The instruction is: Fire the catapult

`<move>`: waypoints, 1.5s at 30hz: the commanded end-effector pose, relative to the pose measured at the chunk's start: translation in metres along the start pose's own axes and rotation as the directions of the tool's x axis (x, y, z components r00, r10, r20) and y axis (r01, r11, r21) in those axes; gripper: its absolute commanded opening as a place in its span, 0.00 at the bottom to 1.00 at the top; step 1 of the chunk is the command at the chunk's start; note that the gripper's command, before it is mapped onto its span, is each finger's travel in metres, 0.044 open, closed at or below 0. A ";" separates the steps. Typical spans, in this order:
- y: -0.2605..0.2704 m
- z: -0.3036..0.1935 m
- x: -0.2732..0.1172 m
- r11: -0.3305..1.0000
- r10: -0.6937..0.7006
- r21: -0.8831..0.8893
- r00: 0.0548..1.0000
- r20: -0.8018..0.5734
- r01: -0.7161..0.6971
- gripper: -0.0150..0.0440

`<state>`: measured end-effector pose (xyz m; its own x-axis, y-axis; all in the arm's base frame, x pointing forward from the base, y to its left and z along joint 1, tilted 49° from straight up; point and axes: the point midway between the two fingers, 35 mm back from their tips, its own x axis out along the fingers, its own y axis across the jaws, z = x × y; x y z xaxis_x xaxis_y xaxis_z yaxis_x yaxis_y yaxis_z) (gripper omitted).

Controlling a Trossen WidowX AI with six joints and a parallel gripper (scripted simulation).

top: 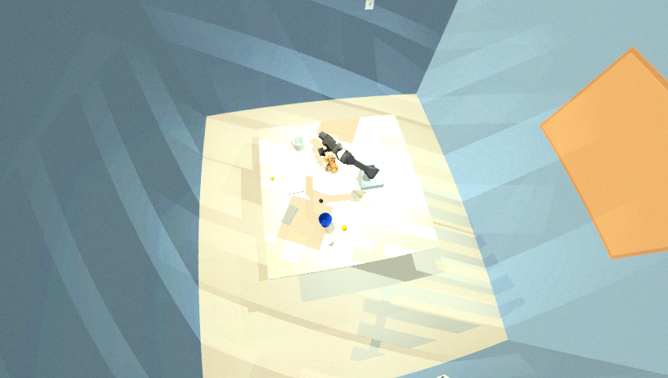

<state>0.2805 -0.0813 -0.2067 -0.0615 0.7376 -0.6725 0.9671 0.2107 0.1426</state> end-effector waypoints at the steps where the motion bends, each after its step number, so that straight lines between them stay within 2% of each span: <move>1: 0.000 -0.001 0.006 1.000 0.004 0.005 1.000 -0.001 -0.004 1.00; 34: 0.000 -0.002 0.054 1.000 0.005 0.005 1.000 -0.004 -0.005 1.00; 45: 0.002 0.000 0.051 1.000 0.005 -0.004 1.000 0.002 -0.005 0.51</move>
<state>0.2782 -0.0436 -0.2410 -0.0628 0.7350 -0.6752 0.9666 0.2131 0.1421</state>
